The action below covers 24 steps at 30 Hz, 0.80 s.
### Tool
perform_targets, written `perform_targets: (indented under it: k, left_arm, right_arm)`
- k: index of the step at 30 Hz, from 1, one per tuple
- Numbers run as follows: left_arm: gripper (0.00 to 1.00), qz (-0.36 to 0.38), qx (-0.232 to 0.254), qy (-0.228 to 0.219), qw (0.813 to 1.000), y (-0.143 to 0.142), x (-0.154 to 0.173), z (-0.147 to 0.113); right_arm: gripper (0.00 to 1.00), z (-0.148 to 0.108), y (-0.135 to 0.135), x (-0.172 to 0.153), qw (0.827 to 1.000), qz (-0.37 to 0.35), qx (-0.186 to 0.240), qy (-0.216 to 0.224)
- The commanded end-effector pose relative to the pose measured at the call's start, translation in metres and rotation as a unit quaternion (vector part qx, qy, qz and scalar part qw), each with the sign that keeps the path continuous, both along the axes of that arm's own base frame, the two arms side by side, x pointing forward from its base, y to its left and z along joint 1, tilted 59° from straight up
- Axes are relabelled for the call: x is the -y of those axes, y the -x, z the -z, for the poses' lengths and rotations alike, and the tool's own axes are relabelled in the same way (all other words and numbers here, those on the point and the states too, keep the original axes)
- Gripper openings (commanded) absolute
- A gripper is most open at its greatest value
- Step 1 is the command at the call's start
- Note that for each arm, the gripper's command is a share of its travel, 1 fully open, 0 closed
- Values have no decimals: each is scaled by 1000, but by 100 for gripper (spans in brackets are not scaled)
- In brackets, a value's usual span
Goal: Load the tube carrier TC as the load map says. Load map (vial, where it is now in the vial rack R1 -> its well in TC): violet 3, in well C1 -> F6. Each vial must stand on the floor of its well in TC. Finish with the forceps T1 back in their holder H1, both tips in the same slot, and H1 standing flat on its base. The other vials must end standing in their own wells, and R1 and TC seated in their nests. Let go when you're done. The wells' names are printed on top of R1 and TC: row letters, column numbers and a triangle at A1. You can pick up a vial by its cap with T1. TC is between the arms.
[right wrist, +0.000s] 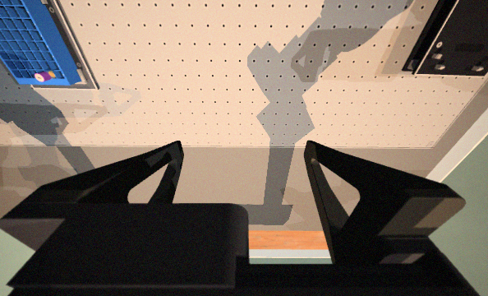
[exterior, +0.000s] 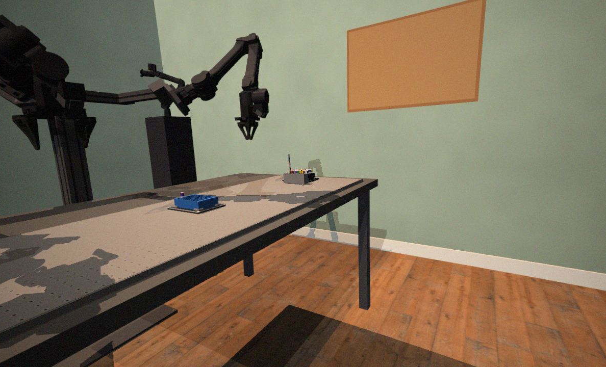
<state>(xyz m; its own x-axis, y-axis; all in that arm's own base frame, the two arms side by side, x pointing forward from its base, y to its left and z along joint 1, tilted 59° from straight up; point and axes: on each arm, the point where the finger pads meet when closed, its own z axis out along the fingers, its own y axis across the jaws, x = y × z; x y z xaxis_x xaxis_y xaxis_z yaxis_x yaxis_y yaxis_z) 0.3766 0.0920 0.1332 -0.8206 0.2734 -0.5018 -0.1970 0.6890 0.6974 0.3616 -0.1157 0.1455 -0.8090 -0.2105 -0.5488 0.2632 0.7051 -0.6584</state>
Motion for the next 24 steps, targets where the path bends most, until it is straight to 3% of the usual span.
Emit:
perform_targets:
  k: [1,9,12,15,24]
  left_arm:
    - [24,-7,4,-4,1000,-3,-14,-17]
    - [24,-7,5,-4,1000,-7,-38,-39]
    - [24,-7,-10,-4,1000,-8,-41,-30]
    - [24,-7,6,-5,1000,-9,-50,-51]
    - [24,-7,2,-5,1000,-15,-77,-72]
  right_arm:
    - [100,-13,-7,-2,1000,3,23,-3]
    - [100,-13,-7,-2,1000,3,23,-3]
    - [100,-13,-7,-2,1000,3,23,-3]
    - [100,-13,-7,-2,1000,3,23,-3]
    - [100,-13,-7,-2,1000,3,23,-3]
